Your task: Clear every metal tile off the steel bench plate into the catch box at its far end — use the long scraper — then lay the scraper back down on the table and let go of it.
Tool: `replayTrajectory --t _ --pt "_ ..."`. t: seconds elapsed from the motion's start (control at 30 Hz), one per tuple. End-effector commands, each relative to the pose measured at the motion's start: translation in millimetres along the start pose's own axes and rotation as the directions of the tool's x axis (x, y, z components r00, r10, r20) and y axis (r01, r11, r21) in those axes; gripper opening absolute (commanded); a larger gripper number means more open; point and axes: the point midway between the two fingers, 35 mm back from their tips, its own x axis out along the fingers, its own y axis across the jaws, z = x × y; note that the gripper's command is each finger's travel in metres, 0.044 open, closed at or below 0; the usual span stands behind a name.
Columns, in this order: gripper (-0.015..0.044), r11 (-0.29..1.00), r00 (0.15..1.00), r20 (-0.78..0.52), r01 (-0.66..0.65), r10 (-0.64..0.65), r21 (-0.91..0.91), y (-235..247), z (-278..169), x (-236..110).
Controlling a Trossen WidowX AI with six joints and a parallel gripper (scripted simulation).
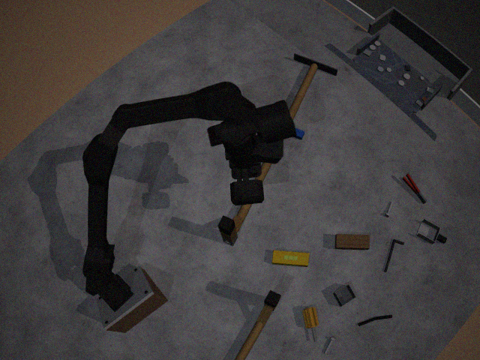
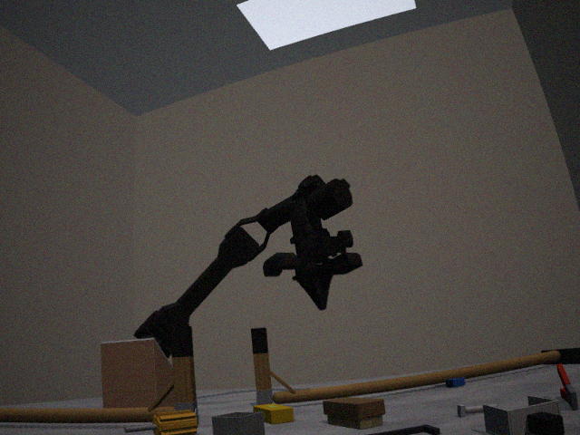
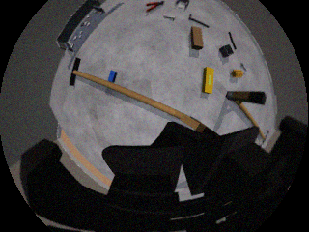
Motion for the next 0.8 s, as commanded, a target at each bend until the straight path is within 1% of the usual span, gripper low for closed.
replayTrajectory --t 0.0,0.17,0.37,0.57,0.77 --pt "0.0 0.992 1.0 0.017 -0.015 0.017 -0.129 20 7 5" --pt "0.0 0.961 0.999 0.03 -0.026 0.036 -0.274 44 11 12" --pt "0.0 0.896 0.997 0.039 -0.039 0.062 -0.441 74 14 22" --pt "0.0 0.802 0.995 0.042 -0.049 0.092 -0.595 105 13 32" --pt "0.0 0.681 0.991 0.038 -0.058 0.125 -0.73 135 9 42"
